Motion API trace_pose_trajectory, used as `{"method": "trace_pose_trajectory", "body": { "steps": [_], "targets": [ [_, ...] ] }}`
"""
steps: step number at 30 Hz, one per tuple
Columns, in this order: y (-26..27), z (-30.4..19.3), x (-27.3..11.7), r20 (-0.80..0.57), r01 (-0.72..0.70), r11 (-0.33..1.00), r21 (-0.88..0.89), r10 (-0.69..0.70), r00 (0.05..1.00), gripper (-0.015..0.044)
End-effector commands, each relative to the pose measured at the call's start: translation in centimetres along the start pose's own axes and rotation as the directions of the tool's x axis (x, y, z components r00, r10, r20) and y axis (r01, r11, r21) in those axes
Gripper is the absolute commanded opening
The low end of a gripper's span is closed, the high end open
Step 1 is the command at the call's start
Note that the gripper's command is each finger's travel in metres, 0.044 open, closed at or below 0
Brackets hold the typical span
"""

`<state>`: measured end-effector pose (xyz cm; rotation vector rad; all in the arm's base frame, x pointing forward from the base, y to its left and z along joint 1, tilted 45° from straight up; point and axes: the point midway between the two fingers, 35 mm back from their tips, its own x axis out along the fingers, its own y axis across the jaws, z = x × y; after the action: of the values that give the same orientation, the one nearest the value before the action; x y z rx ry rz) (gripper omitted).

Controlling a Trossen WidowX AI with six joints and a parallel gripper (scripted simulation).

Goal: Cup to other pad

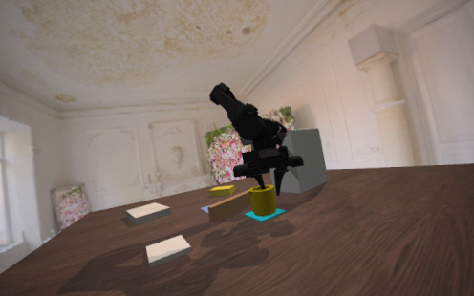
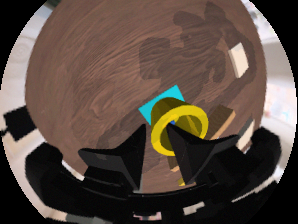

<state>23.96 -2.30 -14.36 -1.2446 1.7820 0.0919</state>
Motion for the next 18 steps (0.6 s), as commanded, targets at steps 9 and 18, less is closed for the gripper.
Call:
{"method": "trace_pose_trajectory", "body": {
  "steps": [9,18],
  "targets": [
    [0.0,0.2,-1.6,0.003,-0.002,1.0,0.002,0.002,1.0,0.0147],
    [0.1,0.1,-2.9,0.001,-0.003,1.0,-0.001,0.003,1.0,0.0147]
  ]
}}
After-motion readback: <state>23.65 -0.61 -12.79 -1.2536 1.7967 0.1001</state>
